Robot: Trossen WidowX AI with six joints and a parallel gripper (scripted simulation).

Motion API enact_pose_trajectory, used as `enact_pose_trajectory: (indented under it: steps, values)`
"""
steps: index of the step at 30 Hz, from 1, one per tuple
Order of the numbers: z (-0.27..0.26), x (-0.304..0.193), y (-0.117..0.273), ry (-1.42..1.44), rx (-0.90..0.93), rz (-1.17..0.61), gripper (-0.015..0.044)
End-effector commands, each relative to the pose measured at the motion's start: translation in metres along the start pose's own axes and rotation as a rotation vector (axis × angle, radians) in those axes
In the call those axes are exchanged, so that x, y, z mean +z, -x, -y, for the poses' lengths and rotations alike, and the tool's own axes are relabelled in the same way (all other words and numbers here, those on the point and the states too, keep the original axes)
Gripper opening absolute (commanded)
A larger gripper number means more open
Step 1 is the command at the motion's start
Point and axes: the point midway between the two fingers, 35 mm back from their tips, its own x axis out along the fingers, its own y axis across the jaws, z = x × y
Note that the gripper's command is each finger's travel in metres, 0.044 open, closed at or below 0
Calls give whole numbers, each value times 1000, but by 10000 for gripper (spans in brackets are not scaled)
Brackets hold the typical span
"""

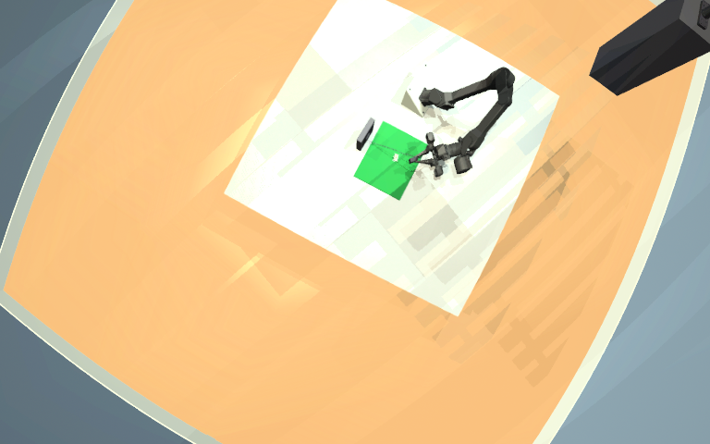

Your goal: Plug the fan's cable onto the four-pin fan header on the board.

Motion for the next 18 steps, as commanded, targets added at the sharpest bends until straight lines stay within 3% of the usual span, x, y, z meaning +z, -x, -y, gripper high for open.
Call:
enact_pose_trajectory:
  steps: [1, 18]
  values:
    - [0, 3, 1, 9, -2, -6, 0]
    - [1, 7, 1, 5, -3, -4, 0]
